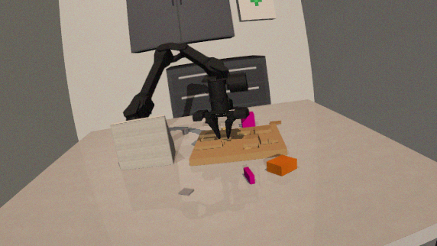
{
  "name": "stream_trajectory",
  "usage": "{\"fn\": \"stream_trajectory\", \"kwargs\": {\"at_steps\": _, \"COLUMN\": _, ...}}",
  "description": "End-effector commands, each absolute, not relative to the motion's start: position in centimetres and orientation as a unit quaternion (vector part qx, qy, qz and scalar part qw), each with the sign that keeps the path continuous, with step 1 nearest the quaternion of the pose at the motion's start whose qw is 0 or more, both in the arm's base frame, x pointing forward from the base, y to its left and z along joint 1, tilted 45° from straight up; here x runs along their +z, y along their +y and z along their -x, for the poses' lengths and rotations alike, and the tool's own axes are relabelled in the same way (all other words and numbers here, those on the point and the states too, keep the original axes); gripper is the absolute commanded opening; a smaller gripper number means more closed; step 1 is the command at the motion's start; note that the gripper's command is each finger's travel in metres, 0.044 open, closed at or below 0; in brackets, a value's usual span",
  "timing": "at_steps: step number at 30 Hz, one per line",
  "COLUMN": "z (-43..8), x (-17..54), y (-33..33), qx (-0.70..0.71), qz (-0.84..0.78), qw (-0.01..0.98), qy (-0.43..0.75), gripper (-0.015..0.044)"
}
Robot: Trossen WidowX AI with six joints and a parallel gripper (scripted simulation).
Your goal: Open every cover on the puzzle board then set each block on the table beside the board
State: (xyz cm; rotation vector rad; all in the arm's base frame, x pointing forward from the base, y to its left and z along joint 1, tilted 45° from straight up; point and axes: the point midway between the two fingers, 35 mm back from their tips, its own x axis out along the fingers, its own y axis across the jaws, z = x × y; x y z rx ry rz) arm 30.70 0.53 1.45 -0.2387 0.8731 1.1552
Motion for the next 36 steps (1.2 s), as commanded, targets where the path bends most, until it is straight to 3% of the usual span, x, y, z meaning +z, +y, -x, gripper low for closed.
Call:
{"fn": "stream_trajectory", "kwargs": {"at_steps": 1, "z": -30.71, "x": 1.35, "y": 0.68, "qx": 0.527, "qz": 0.105, "qw": 0.744, "qy": 0.398, "gripper": 0.0144}}
{"fn": "stream_trajectory", "kwargs": {"at_steps": 15, "z": -30.83, "x": 0.65, "y": 1.39, "qx": 0.527, "qz": 0.105, "qw": 0.744, "qy": 0.398, "gripper": 0.0144}}
{"fn": "stream_trajectory", "kwargs": {"at_steps": 25, "z": -30.88, "x": 0.80, "y": 1.24, "qx": 0.527, "qz": 0.110, "qw": 0.743, "qy": 0.398, "gripper": 0.0080}}
{"fn": "stream_trajectory", "kwargs": {"at_steps": 36, "z": -30.82, "x": 1.33, "y": 0.62, "qx": 0.527, "qz": 0.109, "qw": 0.743, "qy": 0.398, "gripper": 0.0080}}
